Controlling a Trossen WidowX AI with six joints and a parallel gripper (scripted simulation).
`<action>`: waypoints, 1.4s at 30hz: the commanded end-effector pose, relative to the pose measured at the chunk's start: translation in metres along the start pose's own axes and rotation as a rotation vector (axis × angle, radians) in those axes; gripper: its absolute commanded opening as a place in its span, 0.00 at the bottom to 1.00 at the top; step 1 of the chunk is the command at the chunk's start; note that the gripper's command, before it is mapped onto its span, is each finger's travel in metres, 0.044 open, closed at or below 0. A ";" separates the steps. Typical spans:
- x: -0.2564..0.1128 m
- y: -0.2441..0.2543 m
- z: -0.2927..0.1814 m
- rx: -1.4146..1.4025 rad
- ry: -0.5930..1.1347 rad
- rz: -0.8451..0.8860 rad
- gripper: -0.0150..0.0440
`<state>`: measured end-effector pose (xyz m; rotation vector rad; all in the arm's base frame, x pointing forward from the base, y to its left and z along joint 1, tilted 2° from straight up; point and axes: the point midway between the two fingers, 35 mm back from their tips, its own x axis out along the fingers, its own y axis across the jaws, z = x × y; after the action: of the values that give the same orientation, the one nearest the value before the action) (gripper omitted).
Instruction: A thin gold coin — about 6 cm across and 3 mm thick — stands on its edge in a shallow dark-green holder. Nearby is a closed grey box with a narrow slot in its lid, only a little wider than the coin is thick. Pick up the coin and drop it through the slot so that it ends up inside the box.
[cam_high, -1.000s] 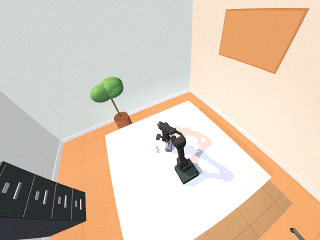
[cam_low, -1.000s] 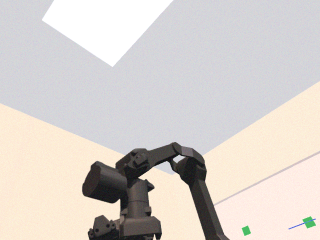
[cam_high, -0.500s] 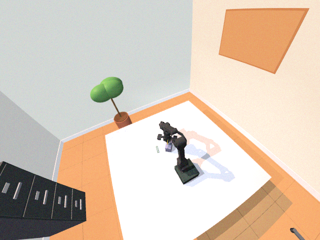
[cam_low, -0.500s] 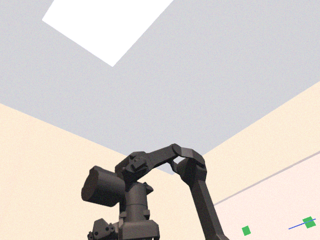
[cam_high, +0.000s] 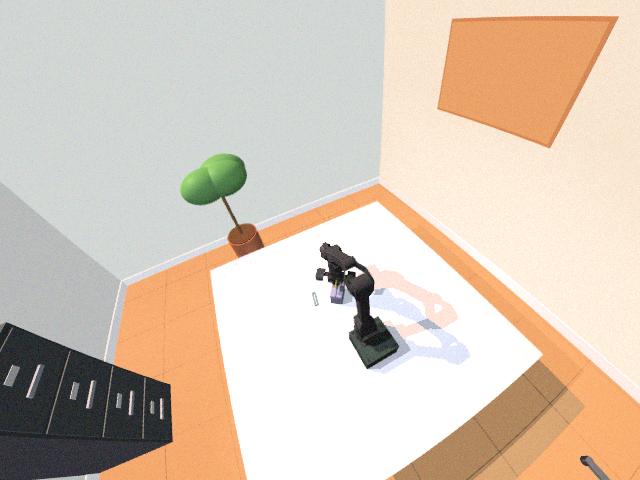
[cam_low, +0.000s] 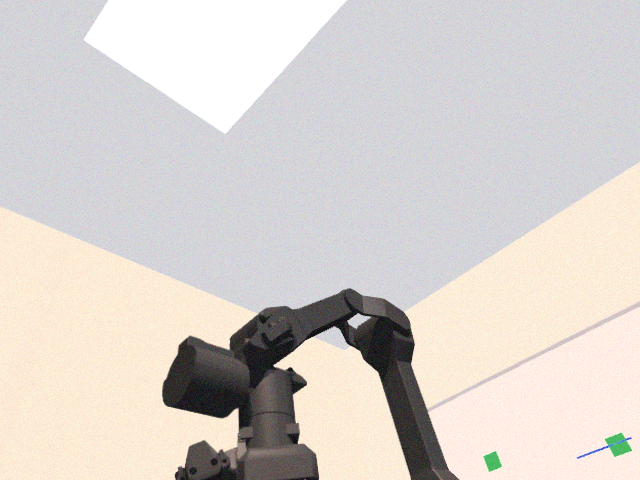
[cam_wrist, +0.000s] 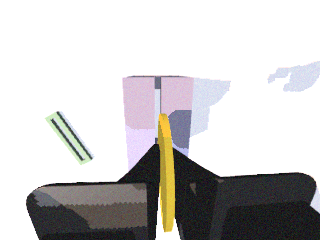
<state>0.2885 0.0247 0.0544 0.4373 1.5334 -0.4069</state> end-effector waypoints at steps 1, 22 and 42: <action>0.000 0.001 0.000 -0.001 -0.001 0.001 0.25; 0.007 -0.001 -0.002 0.002 -0.001 0.001 0.25; 0.016 0.000 -0.001 0.003 -0.001 0.001 0.25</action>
<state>0.2887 0.0252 0.0407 0.4372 1.5295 -0.4044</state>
